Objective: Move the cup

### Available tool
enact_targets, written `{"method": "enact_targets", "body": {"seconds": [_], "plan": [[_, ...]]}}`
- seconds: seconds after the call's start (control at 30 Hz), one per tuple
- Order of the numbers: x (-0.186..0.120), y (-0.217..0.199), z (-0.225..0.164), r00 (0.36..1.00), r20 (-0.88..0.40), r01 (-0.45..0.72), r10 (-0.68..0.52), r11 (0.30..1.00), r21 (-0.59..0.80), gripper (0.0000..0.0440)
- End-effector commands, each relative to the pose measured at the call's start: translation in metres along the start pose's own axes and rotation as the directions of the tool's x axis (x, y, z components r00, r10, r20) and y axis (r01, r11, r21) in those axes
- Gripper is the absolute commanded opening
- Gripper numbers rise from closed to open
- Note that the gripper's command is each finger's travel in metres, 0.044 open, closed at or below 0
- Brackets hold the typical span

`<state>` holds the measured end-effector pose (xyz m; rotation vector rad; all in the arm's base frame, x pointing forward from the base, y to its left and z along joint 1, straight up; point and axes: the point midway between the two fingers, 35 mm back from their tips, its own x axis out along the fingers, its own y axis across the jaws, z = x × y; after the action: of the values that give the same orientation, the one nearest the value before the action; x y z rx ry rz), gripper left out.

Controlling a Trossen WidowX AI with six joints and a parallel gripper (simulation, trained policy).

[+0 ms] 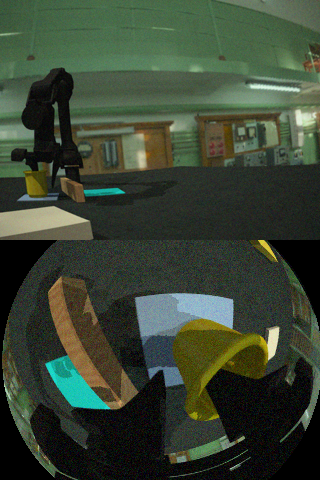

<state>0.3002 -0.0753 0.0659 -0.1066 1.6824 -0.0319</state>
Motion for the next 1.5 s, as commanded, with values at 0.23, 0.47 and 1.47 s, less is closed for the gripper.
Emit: {"method": "enact_targets", "body": {"seconds": [0.23,0.47,1.47], "plan": [[0.011,-0.002,-0.005,1.000,-0.015,-0.018,0.016,0.990,-0.139,0.0002],[-0.003,-0.002,-0.007,1.000,-0.002,-0.025,0.025,0.980,-0.196,0.0011],[-0.074,0.045,0.007,0.992,0.124,0.013,0.030,0.943,-0.332,0.0000]]}}
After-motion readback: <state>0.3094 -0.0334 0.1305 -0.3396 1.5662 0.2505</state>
